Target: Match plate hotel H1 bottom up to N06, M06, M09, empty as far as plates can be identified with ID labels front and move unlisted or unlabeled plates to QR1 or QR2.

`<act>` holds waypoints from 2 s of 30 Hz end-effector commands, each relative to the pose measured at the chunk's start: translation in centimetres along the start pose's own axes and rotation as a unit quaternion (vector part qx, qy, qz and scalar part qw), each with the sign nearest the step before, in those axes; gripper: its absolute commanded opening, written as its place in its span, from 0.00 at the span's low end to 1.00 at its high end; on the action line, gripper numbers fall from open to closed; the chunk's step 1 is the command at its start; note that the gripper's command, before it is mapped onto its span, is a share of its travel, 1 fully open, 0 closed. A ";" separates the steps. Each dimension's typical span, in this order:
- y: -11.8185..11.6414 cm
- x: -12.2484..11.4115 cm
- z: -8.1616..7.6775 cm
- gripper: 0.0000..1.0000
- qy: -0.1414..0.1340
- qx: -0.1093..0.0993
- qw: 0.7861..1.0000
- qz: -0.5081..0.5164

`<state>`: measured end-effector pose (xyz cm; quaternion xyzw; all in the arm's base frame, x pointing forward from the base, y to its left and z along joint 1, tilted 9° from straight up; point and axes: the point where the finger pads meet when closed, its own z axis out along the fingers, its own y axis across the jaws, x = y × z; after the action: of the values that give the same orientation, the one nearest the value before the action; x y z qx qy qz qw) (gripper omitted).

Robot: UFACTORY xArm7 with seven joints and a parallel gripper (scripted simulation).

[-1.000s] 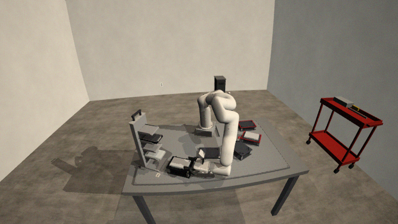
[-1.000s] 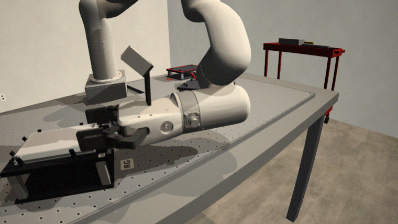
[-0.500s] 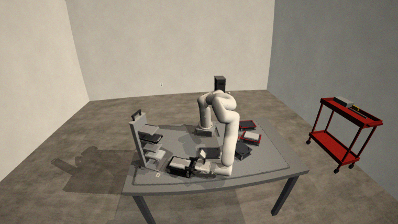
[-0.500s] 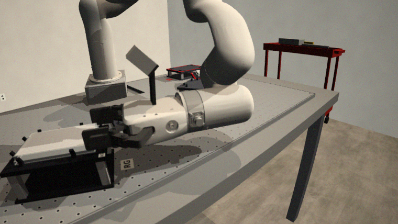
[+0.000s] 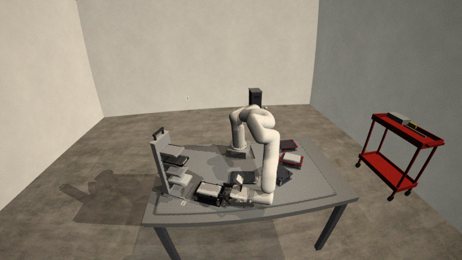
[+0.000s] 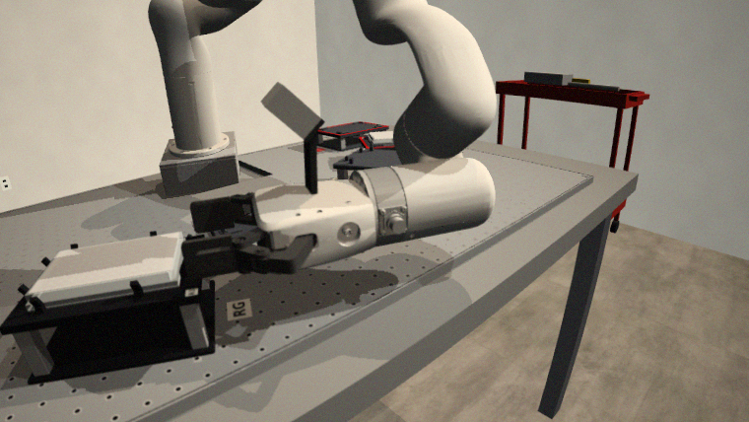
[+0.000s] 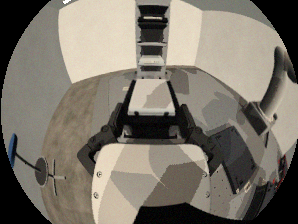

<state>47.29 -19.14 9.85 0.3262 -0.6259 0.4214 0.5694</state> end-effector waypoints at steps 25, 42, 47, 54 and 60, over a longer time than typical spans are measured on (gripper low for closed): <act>-0.1 0.2 -3.1 1.00 -0.001 0.000 1.000 0.002; -0.1 0.9 -3.0 1.00 -0.001 0.000 1.000 0.002; -0.1 2.3 -2.8 1.00 -0.001 0.000 1.000 0.002; -0.1 3.6 -2.7 1.00 -0.001 0.000 1.000 0.002; -0.1 5.2 -2.5 1.00 -0.001 0.000 1.000 0.002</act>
<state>47.83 -16.52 13.91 0.3262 -0.6256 0.4211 0.5701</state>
